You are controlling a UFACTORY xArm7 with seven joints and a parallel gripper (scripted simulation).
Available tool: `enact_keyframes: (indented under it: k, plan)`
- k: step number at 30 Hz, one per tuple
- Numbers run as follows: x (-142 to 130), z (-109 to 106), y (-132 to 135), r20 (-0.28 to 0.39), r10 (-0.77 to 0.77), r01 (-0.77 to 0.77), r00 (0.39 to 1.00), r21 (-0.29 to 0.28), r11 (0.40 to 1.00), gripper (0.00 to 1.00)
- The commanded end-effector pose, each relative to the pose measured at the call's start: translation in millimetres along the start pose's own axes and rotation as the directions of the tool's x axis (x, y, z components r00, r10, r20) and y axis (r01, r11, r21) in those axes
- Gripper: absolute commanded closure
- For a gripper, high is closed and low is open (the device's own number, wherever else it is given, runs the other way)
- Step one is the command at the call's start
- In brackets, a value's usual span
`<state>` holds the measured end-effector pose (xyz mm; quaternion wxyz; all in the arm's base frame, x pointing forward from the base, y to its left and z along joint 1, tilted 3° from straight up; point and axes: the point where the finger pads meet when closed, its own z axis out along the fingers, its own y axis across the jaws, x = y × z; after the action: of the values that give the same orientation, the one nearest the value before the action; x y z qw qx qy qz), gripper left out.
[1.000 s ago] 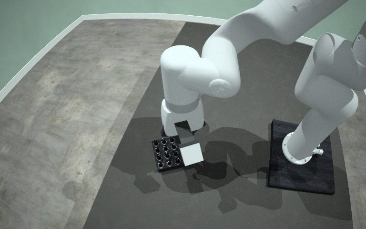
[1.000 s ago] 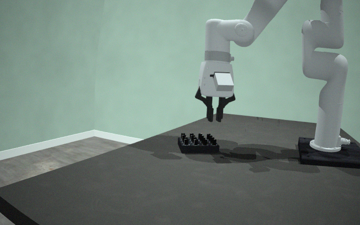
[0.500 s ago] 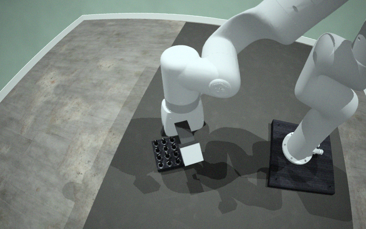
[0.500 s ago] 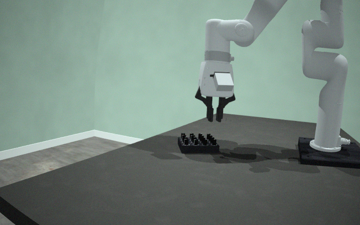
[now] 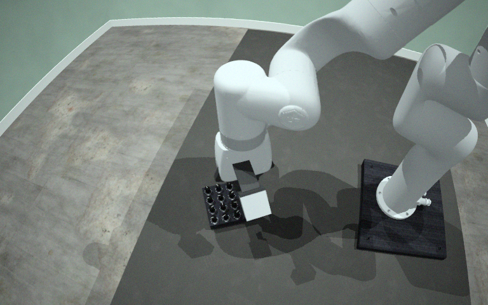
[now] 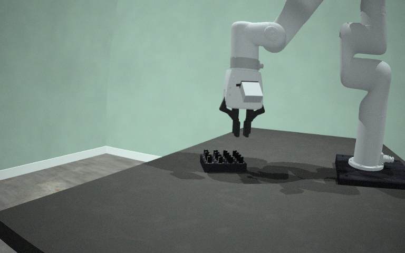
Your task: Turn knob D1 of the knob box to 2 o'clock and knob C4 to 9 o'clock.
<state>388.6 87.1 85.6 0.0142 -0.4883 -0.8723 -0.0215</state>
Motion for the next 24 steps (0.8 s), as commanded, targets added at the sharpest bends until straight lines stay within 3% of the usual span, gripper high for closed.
enact_keyframes:
  k: [1,24]
  plan:
    - [0,-1,1,0.001,0.0,0.0,1.0,-0.003,1.0,0.81]
    - [-1,18,2,0.001,0.0,0.0,1.0,-0.003,1.0,0.81]
